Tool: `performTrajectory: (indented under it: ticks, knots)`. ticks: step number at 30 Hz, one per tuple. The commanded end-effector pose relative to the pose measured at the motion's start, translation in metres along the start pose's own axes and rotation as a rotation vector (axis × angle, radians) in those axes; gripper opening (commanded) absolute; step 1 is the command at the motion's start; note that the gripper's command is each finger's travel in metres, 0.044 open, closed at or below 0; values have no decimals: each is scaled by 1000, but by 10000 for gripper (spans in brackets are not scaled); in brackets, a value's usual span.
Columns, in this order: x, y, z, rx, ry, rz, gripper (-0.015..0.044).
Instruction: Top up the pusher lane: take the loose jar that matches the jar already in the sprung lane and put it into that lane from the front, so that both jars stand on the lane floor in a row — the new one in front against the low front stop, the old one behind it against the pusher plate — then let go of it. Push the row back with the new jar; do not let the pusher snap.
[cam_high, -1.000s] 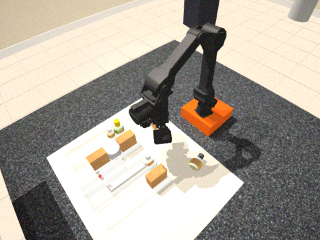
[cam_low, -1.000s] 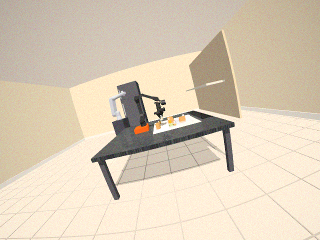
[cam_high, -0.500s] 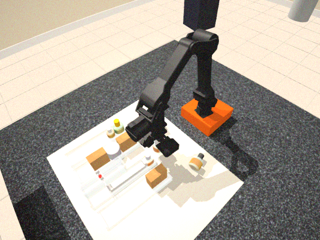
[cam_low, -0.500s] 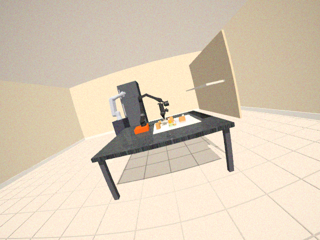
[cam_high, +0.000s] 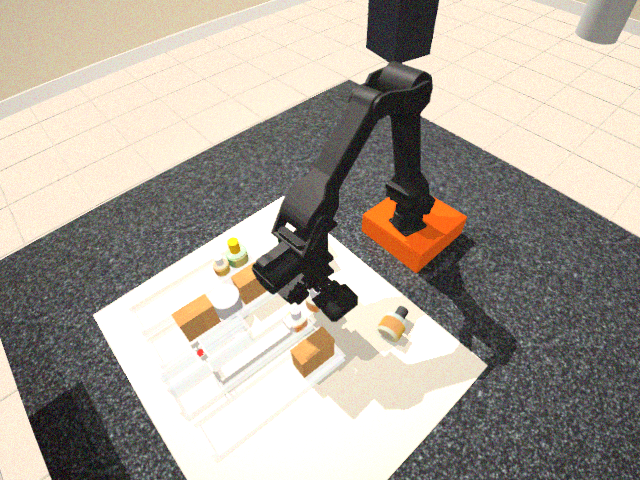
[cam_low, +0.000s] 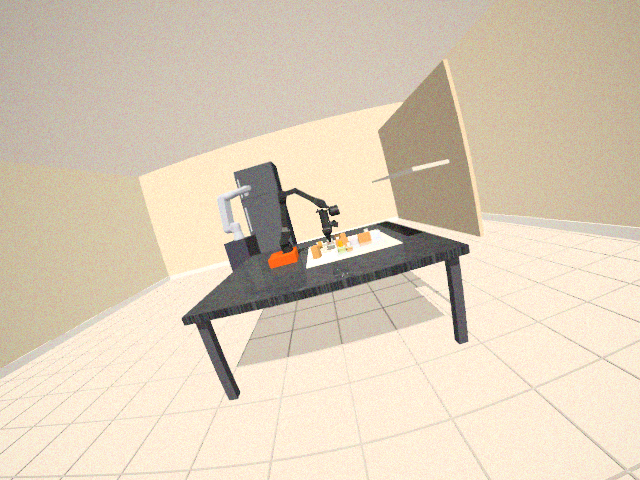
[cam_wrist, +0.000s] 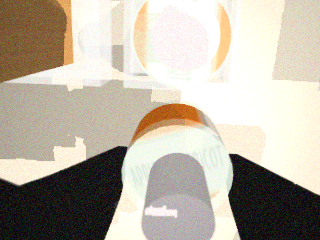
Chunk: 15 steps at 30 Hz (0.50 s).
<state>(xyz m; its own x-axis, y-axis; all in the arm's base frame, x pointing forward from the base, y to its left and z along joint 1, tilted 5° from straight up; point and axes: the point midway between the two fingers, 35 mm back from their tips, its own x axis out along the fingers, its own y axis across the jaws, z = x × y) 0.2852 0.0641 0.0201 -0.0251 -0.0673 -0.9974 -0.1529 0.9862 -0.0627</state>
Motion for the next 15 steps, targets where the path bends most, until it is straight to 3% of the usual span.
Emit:
performTrajectory:
  ticks: [1,15]
  knots:
    - [1,1,3,-6,-11,4,0]
    - [1,1,9,-6,-12,4,0]
